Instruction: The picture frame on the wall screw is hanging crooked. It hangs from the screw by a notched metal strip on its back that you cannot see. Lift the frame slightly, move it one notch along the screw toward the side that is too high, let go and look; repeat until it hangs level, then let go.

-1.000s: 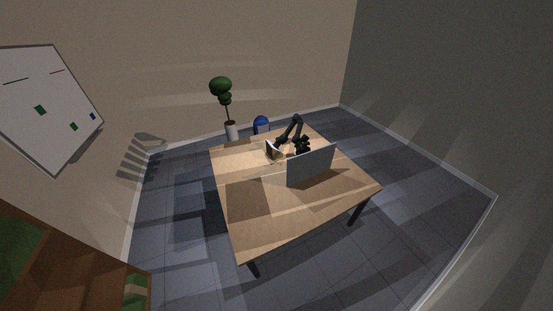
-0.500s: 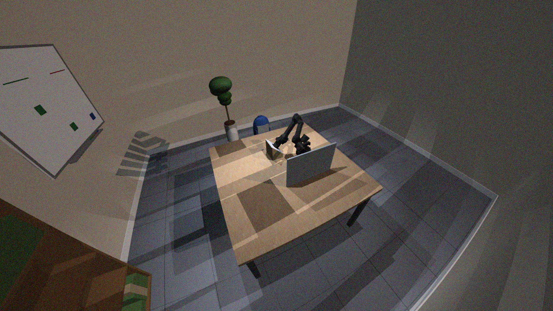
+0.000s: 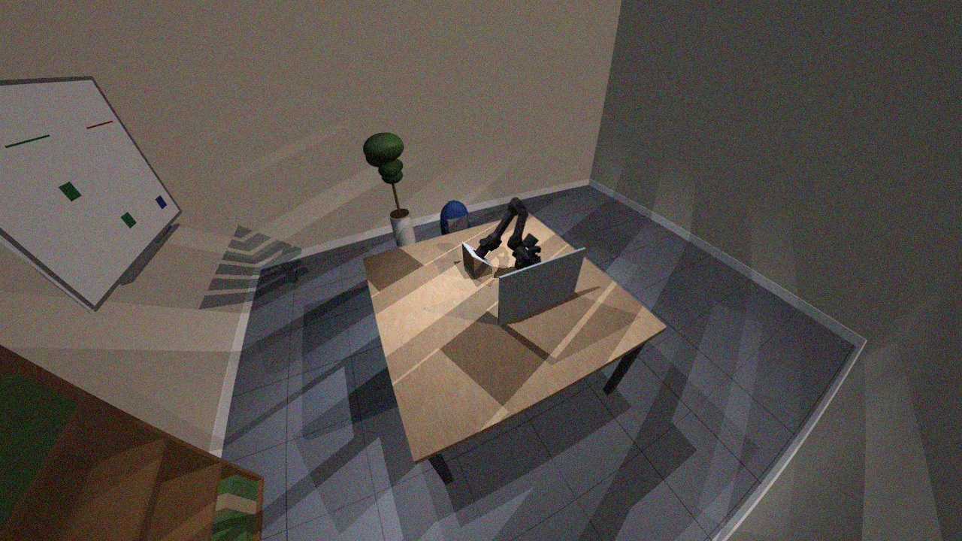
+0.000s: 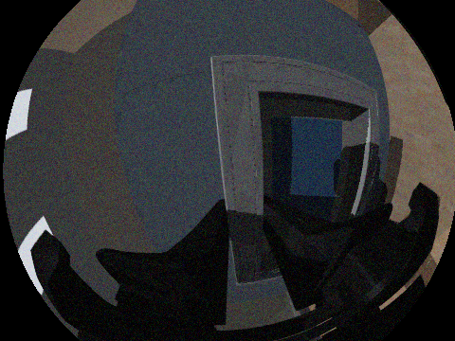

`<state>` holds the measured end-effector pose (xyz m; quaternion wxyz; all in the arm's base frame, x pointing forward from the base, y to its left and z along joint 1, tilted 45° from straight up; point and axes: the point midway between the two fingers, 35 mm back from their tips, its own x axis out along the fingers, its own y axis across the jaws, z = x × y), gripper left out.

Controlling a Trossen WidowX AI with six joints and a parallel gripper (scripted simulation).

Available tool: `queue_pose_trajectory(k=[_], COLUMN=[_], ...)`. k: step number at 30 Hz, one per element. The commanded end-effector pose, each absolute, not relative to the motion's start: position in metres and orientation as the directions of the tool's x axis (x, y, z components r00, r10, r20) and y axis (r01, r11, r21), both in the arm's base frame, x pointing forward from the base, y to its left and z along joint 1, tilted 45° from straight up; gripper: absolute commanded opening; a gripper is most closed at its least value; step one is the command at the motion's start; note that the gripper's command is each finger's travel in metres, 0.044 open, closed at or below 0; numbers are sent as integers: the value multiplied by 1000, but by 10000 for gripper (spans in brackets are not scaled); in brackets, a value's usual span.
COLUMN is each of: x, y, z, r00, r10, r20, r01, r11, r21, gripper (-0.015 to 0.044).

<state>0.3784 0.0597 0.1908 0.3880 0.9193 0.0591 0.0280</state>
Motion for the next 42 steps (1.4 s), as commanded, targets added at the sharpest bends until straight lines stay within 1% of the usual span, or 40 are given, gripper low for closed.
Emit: queue_pose_trajectory(k=[1,5,10,16,23,26,28,36,39,42], x=[378,378,373,326,280,279,285,259,252,257], y=[60,60,59,54,47,47,44,-1,-7,-6], z=[191,191,193,199,189,188,196,219,222,220], r00=[991,991,991,992,992,992,992,992,992,994], r10=[131,131,130,127,124,124,128,124,124,113], r20=[6,6,6,6,6,6,12,3,1,5], r01=[87,87,89,100,109,109,108,110,111,99], r11=[-694,-694,-707,-806,-892,-894,-881,-890,-892,-890], r21=[714,714,702,583,439,435,461,442,438,445], gripper=[157,260,260,260,260,260,260,260,260,260])
